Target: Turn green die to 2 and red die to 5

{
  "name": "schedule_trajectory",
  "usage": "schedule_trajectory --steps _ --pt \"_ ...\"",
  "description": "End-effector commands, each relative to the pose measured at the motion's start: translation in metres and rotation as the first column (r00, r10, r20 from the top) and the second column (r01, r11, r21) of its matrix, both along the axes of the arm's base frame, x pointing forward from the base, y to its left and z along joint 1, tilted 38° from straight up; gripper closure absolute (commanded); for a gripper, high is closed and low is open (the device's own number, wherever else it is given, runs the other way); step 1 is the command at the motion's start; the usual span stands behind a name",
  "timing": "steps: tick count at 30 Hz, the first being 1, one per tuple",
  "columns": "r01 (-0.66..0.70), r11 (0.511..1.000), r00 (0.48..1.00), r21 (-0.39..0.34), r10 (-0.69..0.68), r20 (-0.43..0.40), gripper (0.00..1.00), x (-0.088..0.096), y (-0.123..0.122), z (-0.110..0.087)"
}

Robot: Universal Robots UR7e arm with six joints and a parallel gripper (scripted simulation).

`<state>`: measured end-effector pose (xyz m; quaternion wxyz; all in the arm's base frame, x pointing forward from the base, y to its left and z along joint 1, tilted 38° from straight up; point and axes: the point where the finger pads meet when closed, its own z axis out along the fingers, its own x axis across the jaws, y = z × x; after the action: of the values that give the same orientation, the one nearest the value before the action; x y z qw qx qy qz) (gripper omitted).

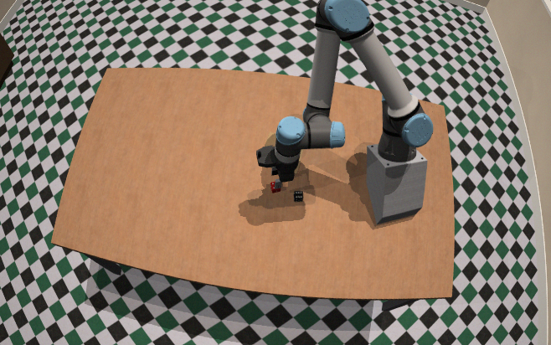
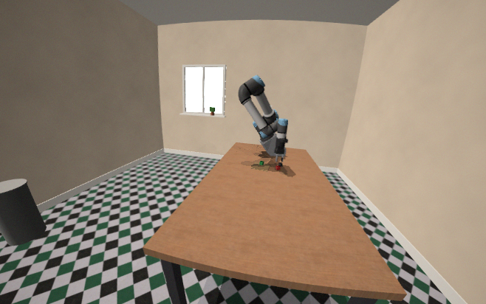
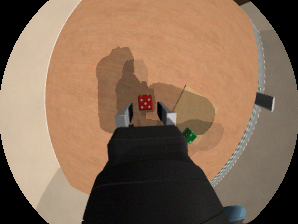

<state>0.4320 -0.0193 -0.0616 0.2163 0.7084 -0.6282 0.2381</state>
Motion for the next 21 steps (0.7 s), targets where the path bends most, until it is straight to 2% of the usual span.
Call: schedule_trajectory --steps 1,21 --pt "-0.001 1.0 1.0 0.0 0.001 0.001 0.13 0.001 -0.003 -0.004" --pt "-0.001 1.0 1.0 0.0 0.001 0.001 0.13 0.002 -0.017 -0.024"
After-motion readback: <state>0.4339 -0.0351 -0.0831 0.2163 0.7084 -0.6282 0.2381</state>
